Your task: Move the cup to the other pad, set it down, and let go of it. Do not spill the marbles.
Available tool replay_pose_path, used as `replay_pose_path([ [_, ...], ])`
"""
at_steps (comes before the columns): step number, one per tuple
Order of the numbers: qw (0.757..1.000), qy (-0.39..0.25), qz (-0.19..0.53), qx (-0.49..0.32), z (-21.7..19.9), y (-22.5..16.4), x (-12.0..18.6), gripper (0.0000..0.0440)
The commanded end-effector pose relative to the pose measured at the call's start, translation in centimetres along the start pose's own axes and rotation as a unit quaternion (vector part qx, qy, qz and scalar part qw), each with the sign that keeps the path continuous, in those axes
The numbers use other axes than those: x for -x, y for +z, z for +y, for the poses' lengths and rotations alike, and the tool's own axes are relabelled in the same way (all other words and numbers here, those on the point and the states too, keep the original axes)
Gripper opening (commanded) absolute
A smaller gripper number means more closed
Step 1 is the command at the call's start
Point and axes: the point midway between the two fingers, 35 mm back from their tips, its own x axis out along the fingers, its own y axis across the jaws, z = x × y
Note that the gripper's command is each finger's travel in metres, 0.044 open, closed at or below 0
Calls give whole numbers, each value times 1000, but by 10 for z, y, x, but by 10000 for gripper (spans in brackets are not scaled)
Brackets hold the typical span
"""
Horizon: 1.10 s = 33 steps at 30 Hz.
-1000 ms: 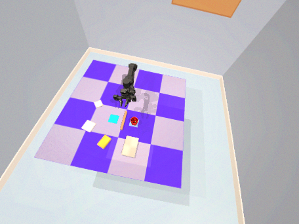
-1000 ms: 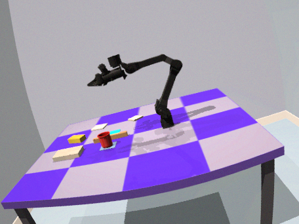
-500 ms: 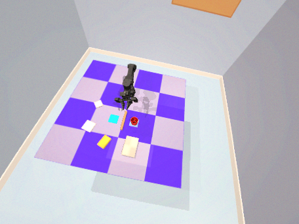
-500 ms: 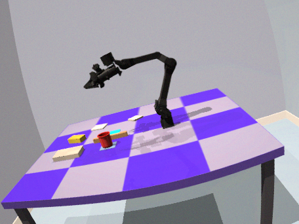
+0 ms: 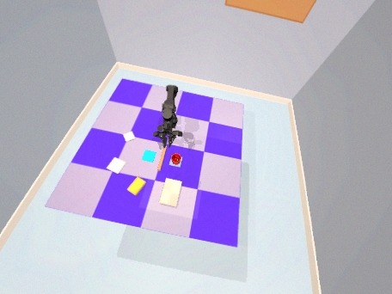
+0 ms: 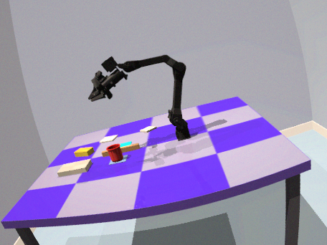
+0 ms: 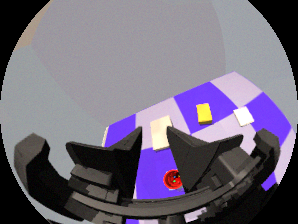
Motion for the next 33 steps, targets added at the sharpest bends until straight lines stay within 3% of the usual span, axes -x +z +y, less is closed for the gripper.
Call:
replay_pose_path([
  [1, 1000, -2, 15, -20, 4, -1, -3, 146],
  [16, 986, -46, 104, -121, 15, -20, -21, 145],
  [33, 948, -132, 195, -213, 13, -53, -37, 126],
])
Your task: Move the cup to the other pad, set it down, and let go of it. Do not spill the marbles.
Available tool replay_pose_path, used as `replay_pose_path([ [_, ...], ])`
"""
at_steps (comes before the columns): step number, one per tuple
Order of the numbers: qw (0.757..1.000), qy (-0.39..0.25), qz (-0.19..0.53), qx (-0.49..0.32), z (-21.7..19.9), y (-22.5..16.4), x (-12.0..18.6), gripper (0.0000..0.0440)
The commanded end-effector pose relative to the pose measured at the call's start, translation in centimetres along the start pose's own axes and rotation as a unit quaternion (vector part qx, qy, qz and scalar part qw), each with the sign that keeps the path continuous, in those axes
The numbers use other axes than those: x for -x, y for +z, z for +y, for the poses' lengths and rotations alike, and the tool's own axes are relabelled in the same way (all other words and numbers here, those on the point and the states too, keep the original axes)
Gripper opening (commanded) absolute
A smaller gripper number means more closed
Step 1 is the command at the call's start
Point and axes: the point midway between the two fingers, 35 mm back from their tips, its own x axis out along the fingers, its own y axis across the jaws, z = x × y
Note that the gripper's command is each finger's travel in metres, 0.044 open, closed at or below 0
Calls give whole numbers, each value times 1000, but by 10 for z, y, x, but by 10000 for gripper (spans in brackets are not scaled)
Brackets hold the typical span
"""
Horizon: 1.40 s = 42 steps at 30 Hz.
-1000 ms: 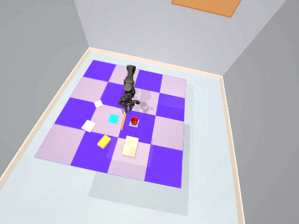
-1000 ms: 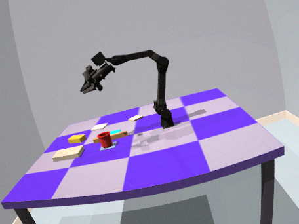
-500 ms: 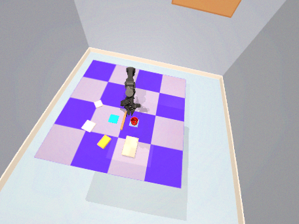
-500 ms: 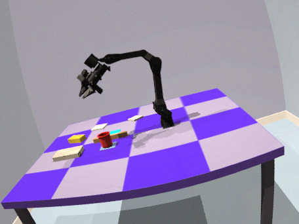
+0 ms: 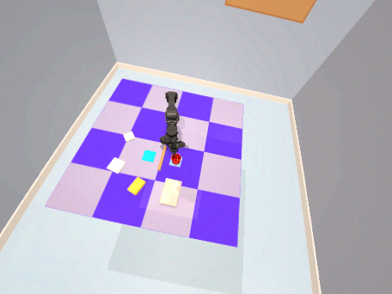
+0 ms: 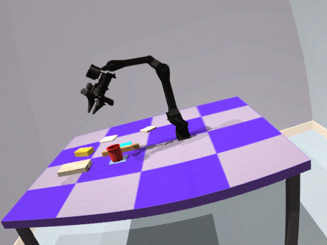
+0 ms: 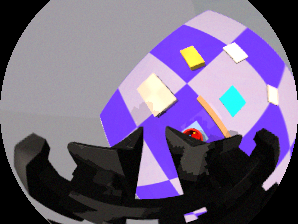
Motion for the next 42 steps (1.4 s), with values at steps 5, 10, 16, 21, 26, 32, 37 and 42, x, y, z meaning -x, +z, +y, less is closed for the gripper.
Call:
replay_pose_path([
  [5, 998, -43, 28, -31, -8, -9, -12, 116],
  [10, 995, -81, 47, -45, -19, -16, -23, 121],
  [16, 988, -128, 68, -57, -32, -25, -34, 131],
  [21, 980, -167, 85, -63, -45, -33, -41, 137],
  [26, 971, -205, 101, -68, -57, -41, -47, 144],
  [32, 958, -249, 118, -72, -71, -50, -53, 152],
  [37, 947, -284, 128, -77, -82, -57, -58, 158],
  [42, 938, -310, 132, -80, -93, -63, -66, 163],
])
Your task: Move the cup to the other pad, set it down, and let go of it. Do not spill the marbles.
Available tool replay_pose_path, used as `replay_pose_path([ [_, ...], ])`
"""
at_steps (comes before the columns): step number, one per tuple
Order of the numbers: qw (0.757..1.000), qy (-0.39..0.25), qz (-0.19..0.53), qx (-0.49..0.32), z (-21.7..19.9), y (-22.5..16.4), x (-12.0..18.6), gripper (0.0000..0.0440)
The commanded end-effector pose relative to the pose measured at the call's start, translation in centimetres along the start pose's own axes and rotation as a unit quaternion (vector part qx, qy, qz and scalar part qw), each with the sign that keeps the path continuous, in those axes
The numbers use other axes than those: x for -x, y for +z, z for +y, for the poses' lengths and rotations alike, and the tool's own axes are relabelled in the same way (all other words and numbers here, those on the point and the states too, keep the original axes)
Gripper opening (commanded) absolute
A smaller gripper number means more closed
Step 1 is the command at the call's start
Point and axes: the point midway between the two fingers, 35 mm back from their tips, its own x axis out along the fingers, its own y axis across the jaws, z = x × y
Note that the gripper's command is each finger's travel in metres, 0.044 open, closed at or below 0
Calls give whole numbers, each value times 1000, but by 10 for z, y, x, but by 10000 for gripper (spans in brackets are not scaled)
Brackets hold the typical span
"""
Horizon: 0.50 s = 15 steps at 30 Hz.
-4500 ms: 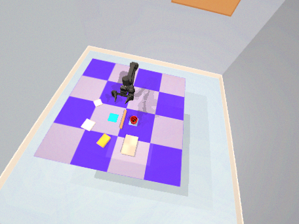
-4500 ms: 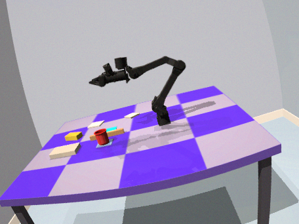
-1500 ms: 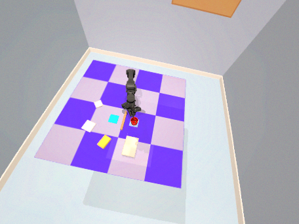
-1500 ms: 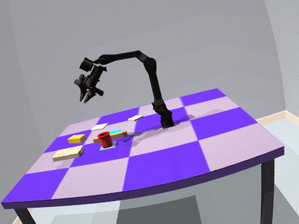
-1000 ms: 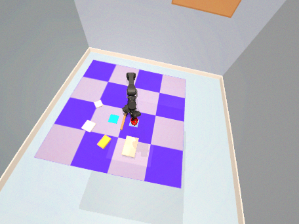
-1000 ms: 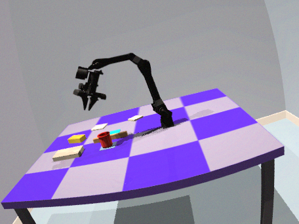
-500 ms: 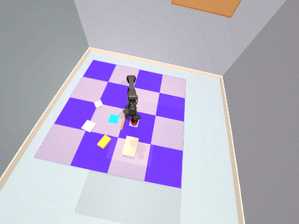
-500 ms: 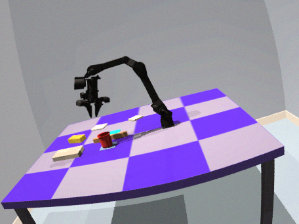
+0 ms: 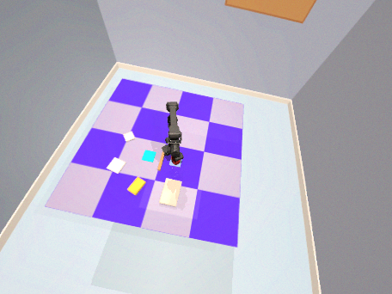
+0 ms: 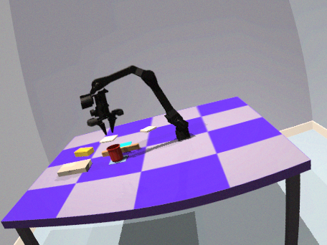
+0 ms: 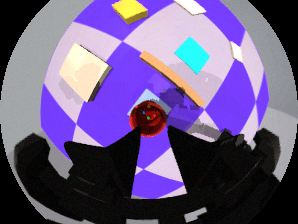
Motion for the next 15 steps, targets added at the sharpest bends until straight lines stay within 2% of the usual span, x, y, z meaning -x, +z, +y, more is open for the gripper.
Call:
replay_pose_path([
  [1, 1000, -16, 0, -6, -3, -1, -8, 164],
  [15, 998, -66, 1, -14, -9, -5, -53, 181],
])
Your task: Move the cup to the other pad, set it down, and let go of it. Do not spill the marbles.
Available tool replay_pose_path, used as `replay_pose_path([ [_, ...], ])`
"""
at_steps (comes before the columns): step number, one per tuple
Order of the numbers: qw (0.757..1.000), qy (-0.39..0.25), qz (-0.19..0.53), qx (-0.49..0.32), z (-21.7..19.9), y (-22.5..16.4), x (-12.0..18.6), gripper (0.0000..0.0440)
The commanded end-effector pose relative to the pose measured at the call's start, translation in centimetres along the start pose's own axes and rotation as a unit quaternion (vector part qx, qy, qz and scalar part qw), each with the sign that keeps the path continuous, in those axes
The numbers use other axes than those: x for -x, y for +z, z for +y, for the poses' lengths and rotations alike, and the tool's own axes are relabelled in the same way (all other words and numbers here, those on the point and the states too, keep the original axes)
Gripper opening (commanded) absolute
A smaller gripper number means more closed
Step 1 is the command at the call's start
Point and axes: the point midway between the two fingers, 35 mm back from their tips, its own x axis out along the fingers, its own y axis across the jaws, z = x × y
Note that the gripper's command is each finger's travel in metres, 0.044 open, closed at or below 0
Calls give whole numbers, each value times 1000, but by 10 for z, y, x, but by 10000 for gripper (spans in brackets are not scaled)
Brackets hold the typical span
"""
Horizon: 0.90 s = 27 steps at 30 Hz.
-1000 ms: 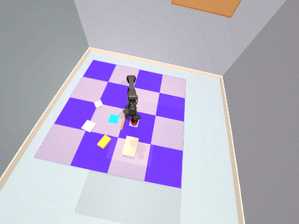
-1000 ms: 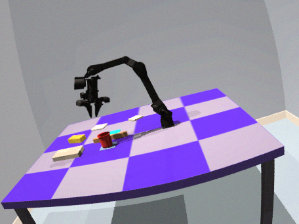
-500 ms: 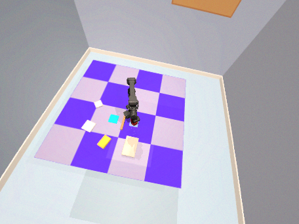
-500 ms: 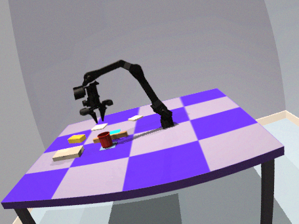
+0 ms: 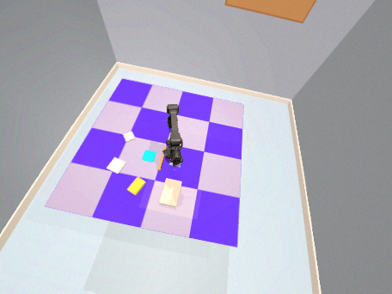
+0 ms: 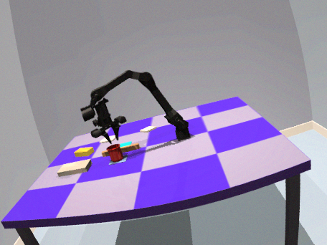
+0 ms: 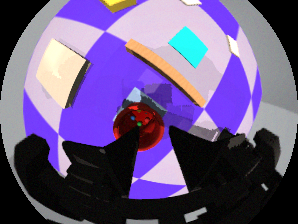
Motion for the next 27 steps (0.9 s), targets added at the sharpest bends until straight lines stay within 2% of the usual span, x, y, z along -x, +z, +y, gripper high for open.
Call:
replay_pose_path([
  [1, 1000, -8, -2, -2, 0, 0, -9, 182],
  [16, 999, -30, 4, 32, -1, -4, -61, 177],
  [23, 998, -29, -1, 61, -2, -2, -74, 12],
  [27, 998, -22, -3, 60, -3, 0, -67, 0],
])
